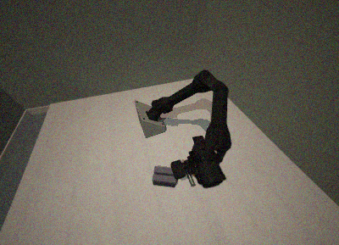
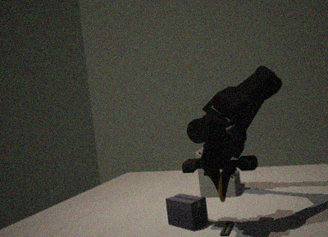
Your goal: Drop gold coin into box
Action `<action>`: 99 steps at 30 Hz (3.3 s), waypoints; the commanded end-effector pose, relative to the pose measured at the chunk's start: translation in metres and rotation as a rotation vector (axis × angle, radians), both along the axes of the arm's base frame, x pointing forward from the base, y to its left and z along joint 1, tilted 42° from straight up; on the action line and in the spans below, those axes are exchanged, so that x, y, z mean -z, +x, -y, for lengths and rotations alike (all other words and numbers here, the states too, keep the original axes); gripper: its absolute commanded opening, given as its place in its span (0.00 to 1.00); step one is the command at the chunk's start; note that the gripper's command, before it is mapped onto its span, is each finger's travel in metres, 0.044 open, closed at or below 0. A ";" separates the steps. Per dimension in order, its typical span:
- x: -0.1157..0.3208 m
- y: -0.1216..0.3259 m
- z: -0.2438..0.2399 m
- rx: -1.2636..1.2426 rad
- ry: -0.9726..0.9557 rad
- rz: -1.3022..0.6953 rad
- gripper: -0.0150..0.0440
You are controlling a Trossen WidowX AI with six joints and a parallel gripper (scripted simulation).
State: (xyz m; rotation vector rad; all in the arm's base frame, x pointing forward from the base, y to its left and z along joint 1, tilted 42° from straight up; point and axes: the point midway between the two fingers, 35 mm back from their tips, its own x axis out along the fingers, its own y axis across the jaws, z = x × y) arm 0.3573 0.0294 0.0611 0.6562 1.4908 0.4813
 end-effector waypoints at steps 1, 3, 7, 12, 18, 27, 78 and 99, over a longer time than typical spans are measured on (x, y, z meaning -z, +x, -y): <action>-0.010 0.000 0.006 -0.006 -0.007 0.014 0.25; -0.014 -0.001 0.009 -0.006 -0.006 0.014 0.25; -0.015 -0.001 0.010 -0.023 -0.007 0.029 0.25; -0.017 -0.001 0.009 -0.147 -0.014 0.139 0.25; -0.018 -0.002 0.008 -0.301 -0.023 0.275 0.25; -0.021 -0.002 0.006 -0.533 -0.037 0.480 0.25; 0.026 -0.019 0.061 -0.854 -0.066 0.749 0.25; 0.059 -0.040 0.097 -0.857 -0.061 0.758 0.25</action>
